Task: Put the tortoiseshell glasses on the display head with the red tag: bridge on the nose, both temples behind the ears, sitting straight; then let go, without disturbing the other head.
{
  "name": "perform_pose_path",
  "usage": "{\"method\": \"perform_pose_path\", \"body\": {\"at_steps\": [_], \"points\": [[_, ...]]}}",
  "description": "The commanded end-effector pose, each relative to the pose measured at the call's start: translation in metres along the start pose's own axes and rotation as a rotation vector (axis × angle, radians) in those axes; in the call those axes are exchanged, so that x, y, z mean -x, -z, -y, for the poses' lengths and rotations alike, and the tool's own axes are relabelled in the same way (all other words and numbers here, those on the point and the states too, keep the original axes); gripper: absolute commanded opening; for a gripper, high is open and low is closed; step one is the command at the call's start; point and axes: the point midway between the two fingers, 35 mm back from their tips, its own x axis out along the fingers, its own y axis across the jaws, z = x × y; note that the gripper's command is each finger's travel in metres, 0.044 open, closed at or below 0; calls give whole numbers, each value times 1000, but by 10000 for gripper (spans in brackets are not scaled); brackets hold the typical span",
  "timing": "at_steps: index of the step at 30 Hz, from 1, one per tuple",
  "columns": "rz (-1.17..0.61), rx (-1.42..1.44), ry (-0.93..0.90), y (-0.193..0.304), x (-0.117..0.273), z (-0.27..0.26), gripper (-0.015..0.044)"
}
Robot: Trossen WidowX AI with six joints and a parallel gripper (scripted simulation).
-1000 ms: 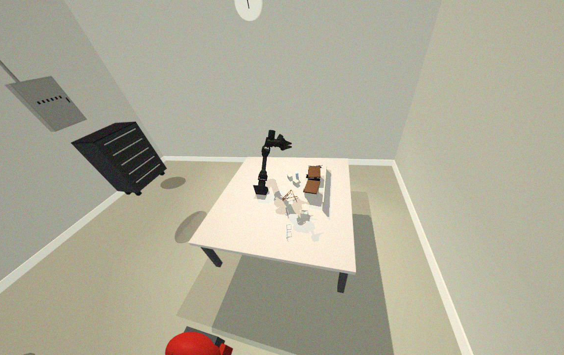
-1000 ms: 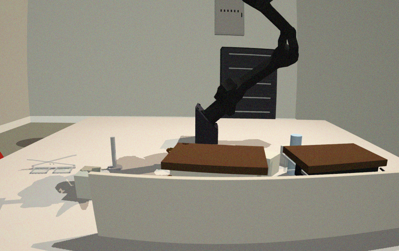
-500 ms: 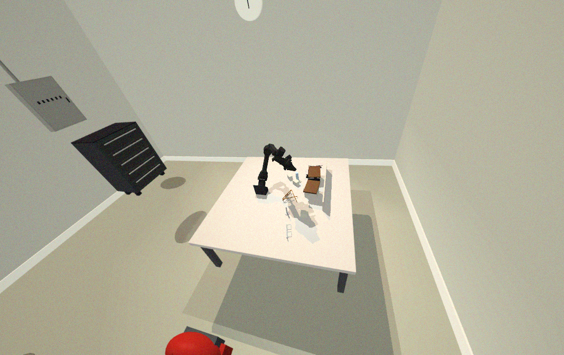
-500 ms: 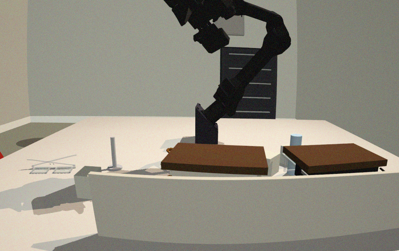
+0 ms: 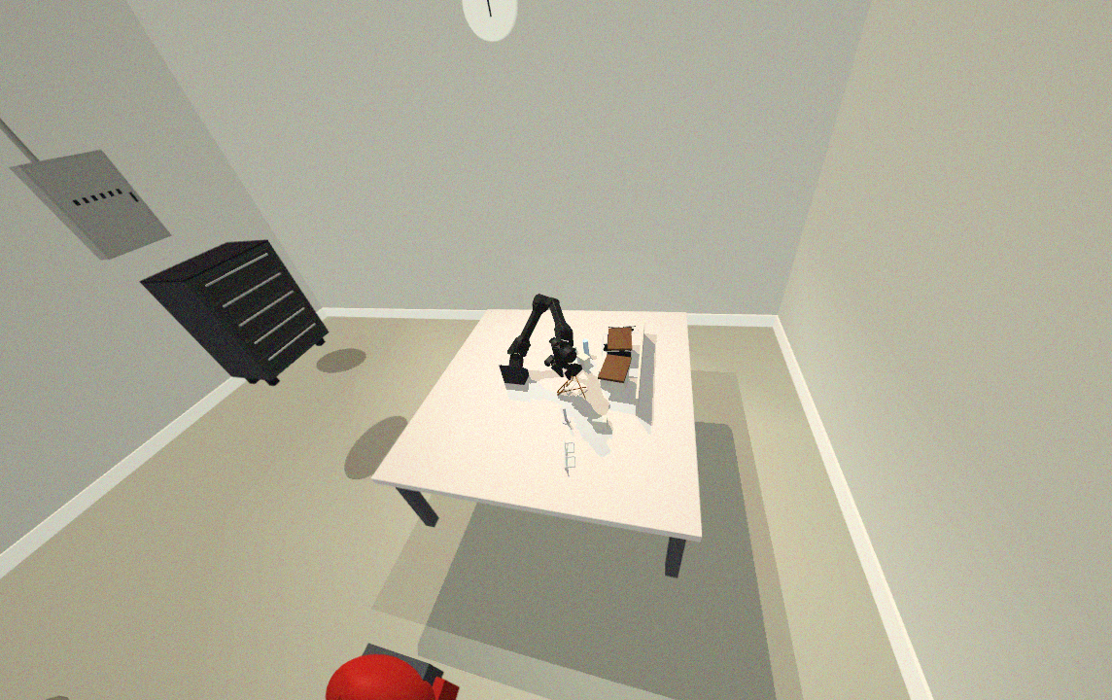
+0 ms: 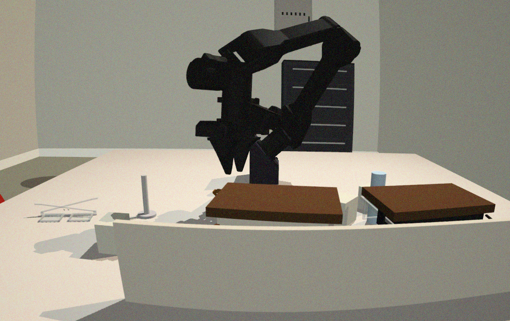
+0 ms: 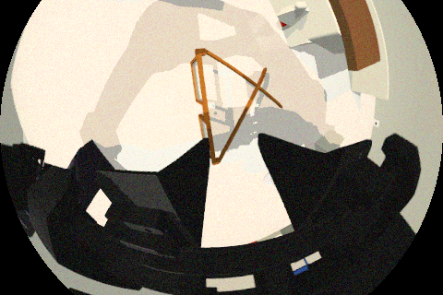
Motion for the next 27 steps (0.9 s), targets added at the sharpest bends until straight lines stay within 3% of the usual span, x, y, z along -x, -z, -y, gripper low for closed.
{"method": "perform_pose_path", "body": {"at_steps": [1,3,6,27], "points": [[-8,42,-87,8,-10,-15,200],[-8,42,-87,8,-10,-15,200],[-8,42,-87,8,-10,-15,121],[-9,41,-87,9,-30,-17,120]]}}
